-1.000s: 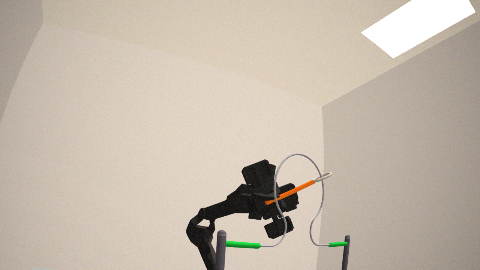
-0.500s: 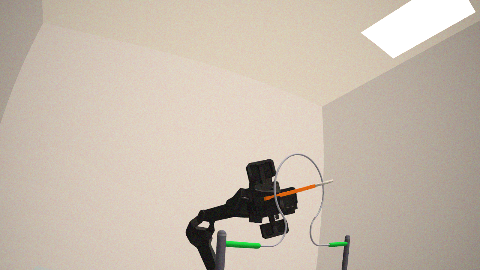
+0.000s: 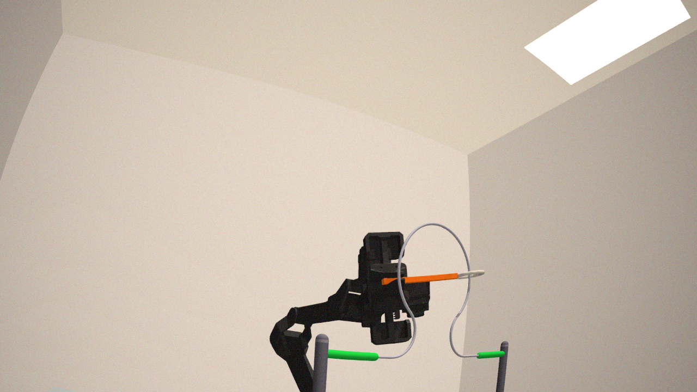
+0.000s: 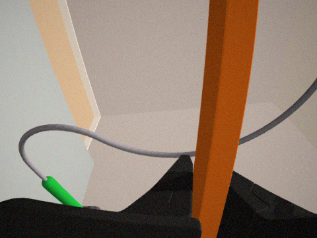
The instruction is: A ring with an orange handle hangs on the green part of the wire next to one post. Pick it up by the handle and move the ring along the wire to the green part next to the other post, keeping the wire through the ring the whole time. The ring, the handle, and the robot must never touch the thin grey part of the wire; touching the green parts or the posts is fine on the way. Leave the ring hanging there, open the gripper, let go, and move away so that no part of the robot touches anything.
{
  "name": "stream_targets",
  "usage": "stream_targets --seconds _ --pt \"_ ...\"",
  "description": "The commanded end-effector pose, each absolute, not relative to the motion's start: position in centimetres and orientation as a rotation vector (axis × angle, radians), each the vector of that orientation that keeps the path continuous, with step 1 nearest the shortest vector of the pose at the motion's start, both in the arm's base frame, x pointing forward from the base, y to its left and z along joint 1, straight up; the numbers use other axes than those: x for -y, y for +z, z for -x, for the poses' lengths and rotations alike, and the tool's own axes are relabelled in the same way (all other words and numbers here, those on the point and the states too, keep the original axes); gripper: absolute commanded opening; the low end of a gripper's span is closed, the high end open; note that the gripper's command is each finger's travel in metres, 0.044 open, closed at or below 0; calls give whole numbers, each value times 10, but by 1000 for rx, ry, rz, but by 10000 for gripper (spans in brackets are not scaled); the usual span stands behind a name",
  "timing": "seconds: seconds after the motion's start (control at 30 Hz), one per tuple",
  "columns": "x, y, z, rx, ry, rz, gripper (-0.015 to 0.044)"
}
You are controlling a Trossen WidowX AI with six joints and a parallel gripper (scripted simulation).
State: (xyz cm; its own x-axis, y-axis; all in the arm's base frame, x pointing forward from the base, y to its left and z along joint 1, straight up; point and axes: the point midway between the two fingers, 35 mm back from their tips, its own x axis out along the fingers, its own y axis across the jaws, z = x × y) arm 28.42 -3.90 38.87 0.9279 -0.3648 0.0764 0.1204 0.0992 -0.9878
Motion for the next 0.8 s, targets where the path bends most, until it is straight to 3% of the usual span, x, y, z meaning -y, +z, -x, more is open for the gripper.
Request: stream_targets --seconds 0.0,0.77 --pt "39 388 -284 -195 -369 1476 -150" --pt "39 398 -284 -121 -440 1753 -150"
